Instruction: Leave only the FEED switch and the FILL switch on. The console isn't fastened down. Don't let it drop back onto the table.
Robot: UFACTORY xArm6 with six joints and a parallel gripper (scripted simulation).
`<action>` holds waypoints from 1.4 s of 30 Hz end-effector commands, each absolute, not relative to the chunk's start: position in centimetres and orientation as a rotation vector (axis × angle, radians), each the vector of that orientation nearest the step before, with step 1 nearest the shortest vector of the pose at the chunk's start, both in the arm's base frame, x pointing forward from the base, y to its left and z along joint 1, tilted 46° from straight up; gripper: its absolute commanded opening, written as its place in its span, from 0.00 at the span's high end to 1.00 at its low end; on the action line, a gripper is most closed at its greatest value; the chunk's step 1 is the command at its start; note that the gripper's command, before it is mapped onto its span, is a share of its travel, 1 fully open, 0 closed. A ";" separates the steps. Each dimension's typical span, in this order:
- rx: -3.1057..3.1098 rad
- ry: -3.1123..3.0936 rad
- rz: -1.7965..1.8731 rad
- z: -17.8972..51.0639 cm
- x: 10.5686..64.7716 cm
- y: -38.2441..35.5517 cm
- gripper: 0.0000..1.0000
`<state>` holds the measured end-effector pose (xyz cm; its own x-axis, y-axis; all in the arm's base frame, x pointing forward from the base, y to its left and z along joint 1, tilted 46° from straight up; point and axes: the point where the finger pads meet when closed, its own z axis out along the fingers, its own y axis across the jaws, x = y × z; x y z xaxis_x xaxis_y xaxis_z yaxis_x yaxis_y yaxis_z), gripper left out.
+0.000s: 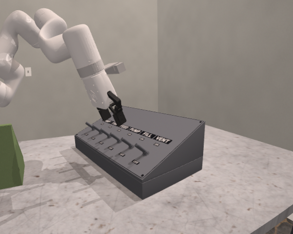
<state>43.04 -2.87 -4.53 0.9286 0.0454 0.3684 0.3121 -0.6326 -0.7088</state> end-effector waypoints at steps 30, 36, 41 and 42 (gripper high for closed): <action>-2.234 -0.253 -0.406 -7.1 44.3 -5.4 0.00; -2.234 -0.253 -0.406 -8.3 44.9 -6.5 0.00; -2.234 -0.253 -0.406 -9.2 45.3 -7.2 0.00; -2.234 -0.253 -0.406 -9.3 45.3 -7.3 0.00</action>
